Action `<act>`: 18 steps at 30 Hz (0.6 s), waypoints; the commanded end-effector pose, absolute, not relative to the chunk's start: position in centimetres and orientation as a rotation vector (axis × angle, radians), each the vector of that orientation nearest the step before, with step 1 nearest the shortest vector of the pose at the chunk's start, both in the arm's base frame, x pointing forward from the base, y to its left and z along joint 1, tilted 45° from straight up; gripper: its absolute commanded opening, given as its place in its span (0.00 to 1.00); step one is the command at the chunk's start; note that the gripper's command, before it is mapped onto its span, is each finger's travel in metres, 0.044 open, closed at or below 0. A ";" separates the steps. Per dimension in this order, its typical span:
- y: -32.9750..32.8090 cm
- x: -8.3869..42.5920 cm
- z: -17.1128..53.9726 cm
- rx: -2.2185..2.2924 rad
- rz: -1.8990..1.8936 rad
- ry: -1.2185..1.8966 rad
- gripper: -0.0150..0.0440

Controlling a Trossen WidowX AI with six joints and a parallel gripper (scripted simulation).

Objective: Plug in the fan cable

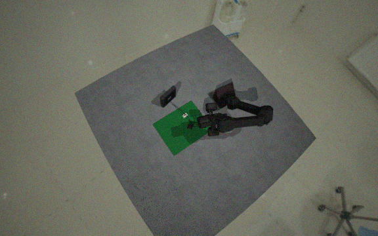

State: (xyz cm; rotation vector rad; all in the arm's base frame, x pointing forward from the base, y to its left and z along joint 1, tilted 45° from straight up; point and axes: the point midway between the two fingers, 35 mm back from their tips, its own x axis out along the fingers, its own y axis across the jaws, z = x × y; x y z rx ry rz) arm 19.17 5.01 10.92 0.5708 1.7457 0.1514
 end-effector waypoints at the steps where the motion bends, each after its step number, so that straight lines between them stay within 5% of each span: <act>1: 4.8 19.8 11.5 0.636 0.221 1.741 1.00; 18: 3.9 21.5 12.8 0.773 0.362 1.684 1.00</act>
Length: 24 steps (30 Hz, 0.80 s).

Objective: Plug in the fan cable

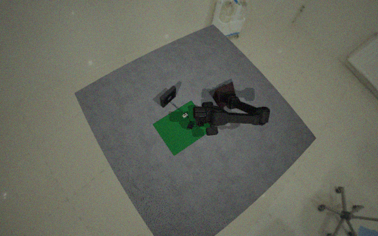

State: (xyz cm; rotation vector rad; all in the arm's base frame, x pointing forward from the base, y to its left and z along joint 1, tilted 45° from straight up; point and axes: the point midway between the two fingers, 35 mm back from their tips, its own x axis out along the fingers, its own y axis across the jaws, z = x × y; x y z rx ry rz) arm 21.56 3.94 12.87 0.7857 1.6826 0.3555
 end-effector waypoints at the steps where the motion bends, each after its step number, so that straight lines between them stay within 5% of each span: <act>1: 3.8 21.7 12.9 0.739 0.399 1.669 1.00; 24: -1.0 28.6 14.1 -0.660 1.525 0.641 1.00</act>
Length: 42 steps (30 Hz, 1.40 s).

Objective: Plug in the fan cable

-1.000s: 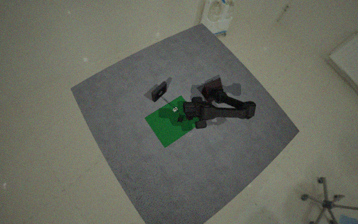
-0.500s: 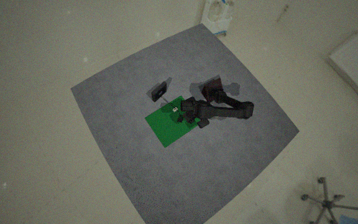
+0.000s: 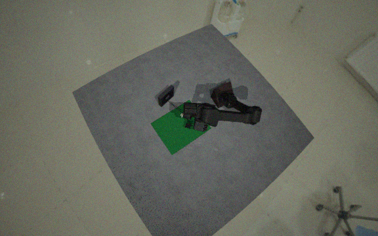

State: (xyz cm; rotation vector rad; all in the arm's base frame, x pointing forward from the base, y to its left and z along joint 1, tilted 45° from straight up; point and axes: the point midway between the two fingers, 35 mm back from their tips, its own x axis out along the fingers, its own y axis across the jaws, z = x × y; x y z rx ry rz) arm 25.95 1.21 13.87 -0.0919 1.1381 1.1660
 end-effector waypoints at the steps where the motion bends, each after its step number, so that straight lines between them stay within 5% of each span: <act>1: -1.1 28.8 14.1 -0.699 1.545 0.602 1.00; 17: -3.3 31.0 14.1 -1.306 1.761 -0.075 1.00; 42: -0.2 31.3 10.8 -1.291 1.776 -0.086 1.00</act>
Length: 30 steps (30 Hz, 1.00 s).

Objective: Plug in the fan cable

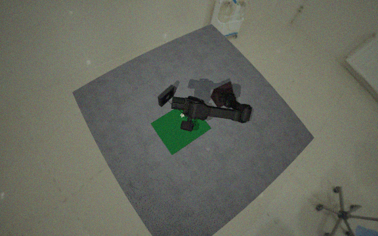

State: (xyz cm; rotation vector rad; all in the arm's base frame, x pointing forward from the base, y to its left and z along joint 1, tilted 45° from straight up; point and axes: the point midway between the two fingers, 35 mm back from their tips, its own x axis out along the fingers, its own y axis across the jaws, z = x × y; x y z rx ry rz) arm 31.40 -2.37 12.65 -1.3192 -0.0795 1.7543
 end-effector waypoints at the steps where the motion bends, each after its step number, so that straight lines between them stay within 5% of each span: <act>1: 0.7 31.2 9.9 -1.283 1.779 -0.085 1.00; 30: 5.7 30.5 5.0 -1.253 1.793 -0.083 1.00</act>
